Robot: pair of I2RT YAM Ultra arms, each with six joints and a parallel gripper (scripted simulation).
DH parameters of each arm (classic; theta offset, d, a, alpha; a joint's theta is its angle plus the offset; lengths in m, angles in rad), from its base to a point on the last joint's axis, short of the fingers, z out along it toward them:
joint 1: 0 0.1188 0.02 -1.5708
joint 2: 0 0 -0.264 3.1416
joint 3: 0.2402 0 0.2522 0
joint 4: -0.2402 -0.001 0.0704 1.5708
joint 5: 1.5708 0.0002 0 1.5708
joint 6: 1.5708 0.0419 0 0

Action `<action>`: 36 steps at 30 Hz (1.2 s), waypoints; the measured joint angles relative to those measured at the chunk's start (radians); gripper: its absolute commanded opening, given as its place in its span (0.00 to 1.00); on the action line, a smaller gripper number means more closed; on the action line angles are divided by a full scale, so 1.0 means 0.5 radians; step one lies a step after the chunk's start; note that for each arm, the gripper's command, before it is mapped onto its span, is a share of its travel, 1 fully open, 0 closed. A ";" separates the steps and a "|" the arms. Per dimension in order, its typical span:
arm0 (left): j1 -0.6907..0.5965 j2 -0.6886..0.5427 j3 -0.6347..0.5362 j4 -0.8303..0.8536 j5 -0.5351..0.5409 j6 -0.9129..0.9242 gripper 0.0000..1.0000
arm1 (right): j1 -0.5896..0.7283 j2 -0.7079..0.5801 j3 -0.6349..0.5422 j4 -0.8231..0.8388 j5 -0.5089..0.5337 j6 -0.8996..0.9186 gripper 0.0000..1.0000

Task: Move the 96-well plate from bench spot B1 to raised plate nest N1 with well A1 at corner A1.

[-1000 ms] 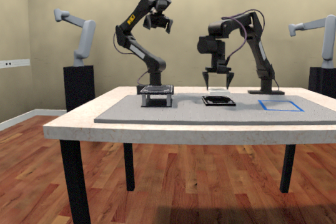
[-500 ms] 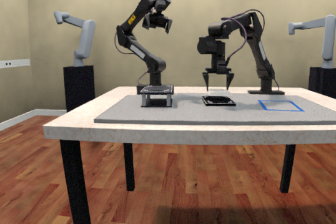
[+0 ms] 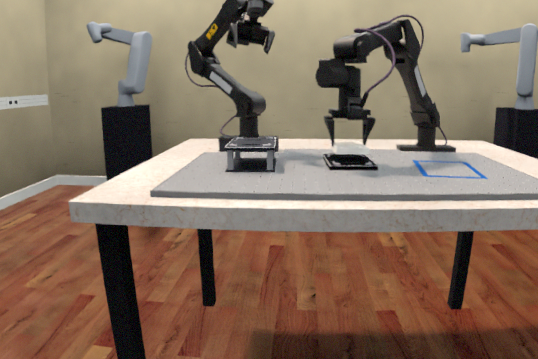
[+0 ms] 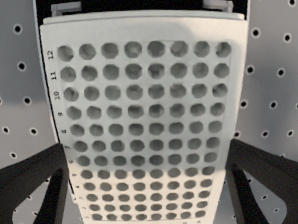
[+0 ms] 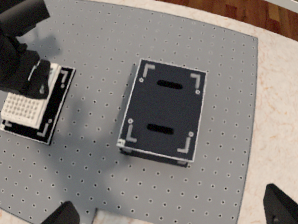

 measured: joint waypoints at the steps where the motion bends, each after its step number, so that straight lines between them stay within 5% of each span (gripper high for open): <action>1: 0.000 0.000 0.000 0.002 0.000 0.001 0.79 | -0.006 0.000 0.000 0.000 0.000 0.000 1.00; 34: 0.000 0.023 -0.163 0.185 -0.002 0.009 0.79 | -0.179 0.000 0.000 0.000 0.000 0.000 1.00; 36: 0.000 0.022 -0.163 0.185 -0.002 0.011 1.00 | -0.190 0.000 0.000 0.000 0.000 0.000 1.00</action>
